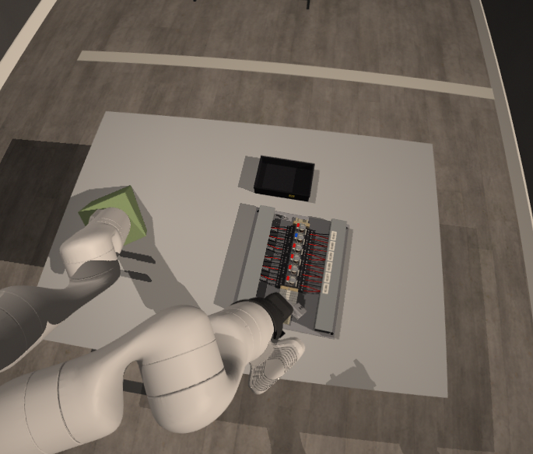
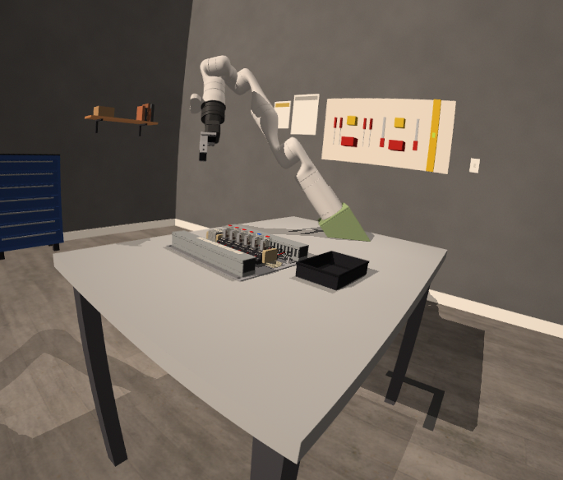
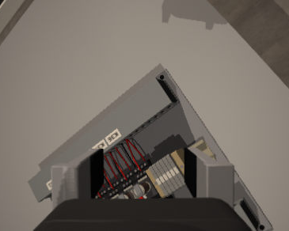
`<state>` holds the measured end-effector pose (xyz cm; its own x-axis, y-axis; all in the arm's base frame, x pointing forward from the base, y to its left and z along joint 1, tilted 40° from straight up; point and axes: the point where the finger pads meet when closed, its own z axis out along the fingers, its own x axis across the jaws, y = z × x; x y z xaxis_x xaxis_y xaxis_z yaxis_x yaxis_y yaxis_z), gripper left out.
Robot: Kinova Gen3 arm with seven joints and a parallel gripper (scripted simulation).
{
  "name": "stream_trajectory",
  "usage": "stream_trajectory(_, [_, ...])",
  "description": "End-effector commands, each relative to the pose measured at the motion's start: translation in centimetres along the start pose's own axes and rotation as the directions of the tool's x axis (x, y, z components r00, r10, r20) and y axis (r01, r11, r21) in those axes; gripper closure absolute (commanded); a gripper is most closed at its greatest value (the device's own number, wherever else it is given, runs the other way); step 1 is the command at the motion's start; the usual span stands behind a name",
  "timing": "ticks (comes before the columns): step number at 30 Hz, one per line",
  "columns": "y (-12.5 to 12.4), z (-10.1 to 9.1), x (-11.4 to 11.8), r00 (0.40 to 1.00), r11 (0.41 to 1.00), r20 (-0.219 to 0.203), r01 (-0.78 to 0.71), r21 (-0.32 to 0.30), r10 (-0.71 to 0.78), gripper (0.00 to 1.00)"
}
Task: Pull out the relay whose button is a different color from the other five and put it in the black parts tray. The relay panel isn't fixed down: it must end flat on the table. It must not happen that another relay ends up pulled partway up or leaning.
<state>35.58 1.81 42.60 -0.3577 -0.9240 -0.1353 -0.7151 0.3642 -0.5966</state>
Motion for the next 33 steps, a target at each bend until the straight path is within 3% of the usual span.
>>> stream_trajectory(1, [-0.02,-0.04,-0.05,1.0,1.0,0.001,0.0,0.001,0.0,0.0])
stream_trajectory(33, [-0.02,-0.04,-0.05,1.0,1.0,0.001,0.0,0.001,0.0,0.02])
